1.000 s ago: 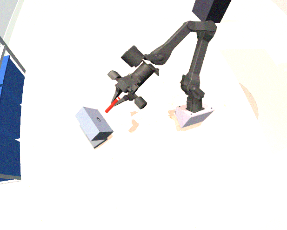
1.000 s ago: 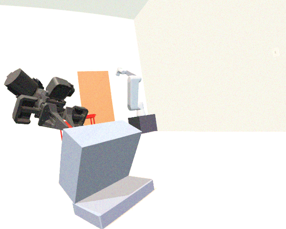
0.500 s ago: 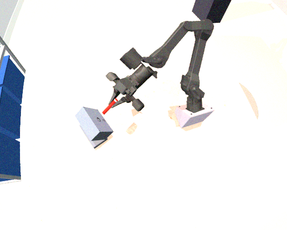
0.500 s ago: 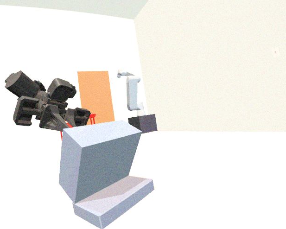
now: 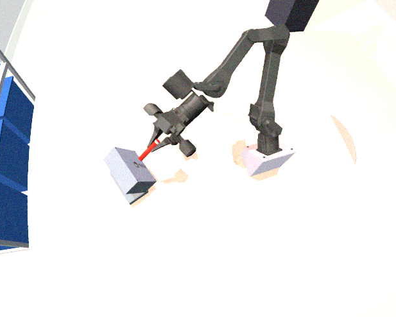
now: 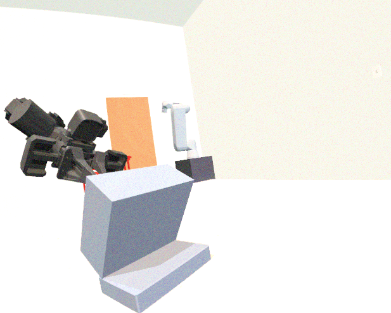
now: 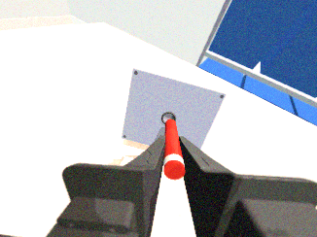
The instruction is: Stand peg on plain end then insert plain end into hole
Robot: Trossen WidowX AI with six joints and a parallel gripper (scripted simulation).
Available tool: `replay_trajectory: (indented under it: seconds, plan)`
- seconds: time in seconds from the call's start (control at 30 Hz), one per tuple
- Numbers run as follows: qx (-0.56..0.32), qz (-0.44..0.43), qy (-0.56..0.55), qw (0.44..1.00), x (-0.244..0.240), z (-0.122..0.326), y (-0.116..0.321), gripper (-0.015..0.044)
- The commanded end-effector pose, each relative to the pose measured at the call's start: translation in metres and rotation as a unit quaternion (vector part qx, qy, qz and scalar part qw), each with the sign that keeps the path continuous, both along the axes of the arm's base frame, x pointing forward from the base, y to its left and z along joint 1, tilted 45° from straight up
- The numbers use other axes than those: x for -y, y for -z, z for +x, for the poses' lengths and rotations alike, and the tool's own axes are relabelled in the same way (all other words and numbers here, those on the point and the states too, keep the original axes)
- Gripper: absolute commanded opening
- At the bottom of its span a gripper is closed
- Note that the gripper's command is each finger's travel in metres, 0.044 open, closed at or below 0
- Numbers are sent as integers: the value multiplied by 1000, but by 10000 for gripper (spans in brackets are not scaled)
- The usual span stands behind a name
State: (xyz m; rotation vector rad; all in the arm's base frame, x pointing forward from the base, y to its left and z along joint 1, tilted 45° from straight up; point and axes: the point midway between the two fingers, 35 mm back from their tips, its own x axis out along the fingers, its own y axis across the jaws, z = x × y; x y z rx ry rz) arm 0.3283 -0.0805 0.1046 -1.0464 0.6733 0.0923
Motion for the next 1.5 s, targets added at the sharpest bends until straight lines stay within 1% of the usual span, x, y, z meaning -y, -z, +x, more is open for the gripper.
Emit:
replay_trajectory:
  seconds: [0.0, 0.23, 0.77, 1.47]
  plan:
    - [-2, 0, -3, 1000, 1, 4, 4, 0]
    - [-1, 0, -2, 1000, 2, 11, 9, 0]
    - [0, 0, 0, 1000, 2, 8, 6, 0]
    - [0, 0, 0, 1000, 3, 13, 12, 0]
